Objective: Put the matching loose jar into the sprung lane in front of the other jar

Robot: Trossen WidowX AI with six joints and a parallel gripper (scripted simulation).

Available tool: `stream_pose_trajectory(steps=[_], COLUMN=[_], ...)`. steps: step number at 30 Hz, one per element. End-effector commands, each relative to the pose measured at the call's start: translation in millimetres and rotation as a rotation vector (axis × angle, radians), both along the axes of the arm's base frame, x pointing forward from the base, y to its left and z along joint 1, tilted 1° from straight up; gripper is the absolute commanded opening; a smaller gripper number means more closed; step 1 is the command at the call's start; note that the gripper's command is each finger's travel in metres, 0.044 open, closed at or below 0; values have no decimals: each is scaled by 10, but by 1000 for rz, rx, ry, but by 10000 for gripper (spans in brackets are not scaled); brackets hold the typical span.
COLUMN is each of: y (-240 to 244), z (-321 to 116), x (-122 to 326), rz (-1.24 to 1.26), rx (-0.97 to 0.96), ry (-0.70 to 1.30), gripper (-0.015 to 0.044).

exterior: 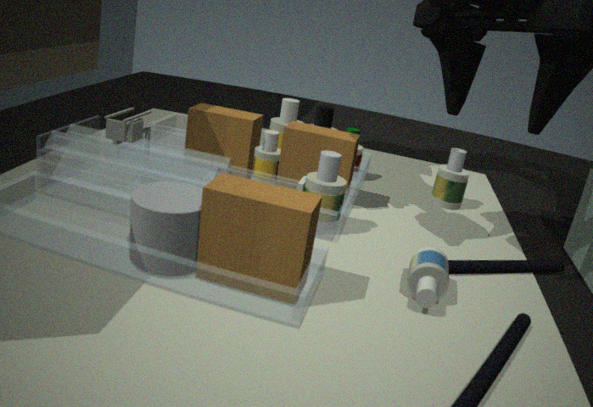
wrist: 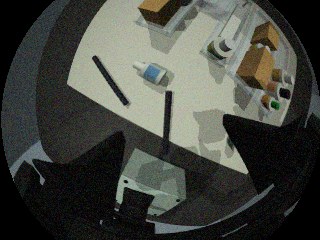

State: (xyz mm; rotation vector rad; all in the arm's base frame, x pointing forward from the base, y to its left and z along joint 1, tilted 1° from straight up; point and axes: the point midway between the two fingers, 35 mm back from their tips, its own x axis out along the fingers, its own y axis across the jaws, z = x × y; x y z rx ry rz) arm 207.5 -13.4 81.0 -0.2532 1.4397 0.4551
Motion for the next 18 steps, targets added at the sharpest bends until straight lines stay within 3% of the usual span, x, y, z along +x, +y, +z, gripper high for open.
stream_pose_trajectory(steps=[1,11,16,18], y=[-411,-1588,-1657,-1650], z=[-46,-205,-246,-470], x=[38,-311,-353,-343], rz=[-134,-601,-630,-630], rx=[-42,-122,-127,-127], ry=[-2,66,72,72], gripper=[440,440,440,440])
